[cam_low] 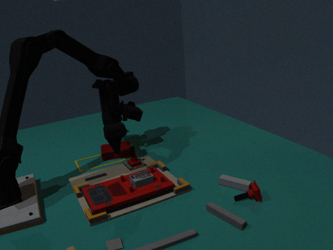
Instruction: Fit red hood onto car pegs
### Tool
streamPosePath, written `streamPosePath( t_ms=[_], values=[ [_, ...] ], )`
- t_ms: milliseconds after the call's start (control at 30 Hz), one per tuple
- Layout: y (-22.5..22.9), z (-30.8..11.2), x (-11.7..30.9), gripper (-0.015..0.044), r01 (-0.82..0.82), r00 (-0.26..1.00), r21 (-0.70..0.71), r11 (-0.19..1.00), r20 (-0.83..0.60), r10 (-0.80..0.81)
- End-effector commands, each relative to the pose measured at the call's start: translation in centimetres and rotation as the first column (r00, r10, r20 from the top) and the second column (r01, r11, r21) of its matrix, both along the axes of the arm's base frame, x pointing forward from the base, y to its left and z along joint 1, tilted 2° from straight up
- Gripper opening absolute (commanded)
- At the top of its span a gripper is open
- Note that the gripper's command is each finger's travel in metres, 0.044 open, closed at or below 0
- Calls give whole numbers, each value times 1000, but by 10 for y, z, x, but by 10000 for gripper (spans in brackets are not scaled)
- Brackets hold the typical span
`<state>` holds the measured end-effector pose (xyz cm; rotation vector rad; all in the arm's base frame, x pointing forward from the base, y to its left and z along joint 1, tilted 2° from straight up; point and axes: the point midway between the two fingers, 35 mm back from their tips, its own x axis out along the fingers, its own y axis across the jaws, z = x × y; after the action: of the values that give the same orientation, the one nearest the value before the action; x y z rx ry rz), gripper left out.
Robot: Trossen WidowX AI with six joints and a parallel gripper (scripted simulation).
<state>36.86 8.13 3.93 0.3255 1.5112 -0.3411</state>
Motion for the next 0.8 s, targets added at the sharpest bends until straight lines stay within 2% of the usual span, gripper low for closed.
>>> streamPosePath(
  t_ms=[0, 767],
  values=[
    [0, -4, -1, 440, -3, 1000, 1, 1000, -7, 3],
    [0, -15, -1, 440, -3, 1000, 1, 1000, -7, 3]
  ],
)
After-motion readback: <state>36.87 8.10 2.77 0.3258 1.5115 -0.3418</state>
